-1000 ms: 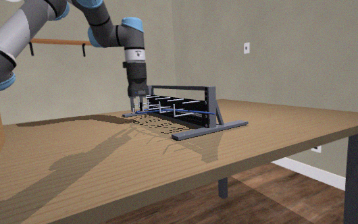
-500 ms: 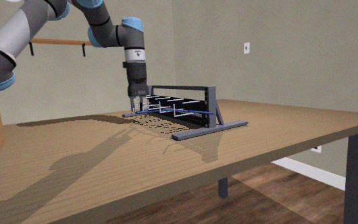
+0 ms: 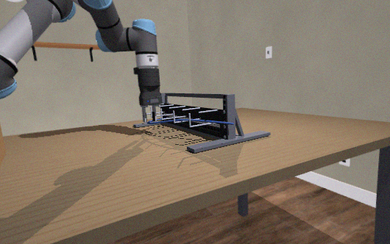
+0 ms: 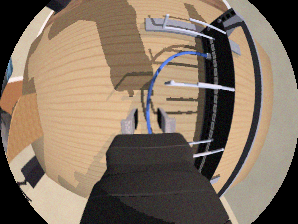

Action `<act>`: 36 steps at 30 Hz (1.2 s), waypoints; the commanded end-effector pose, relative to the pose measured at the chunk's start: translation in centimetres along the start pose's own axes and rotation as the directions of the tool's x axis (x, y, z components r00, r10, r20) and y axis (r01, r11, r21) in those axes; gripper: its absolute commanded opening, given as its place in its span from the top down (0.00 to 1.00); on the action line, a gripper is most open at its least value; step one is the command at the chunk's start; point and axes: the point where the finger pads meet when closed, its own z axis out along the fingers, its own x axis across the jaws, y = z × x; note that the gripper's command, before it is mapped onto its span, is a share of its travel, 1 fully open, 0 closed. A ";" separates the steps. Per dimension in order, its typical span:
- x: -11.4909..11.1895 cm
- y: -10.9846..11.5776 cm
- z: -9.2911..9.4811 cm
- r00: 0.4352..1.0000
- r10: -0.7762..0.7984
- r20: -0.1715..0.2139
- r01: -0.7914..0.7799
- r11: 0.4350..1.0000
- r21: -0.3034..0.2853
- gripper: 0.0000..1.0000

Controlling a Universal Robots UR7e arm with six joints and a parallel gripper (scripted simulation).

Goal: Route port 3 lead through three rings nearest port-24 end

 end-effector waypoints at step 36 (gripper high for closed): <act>0.0 0.0 1.7 1.000 0.000 -0.001 0.000 1.000 0.000 0.33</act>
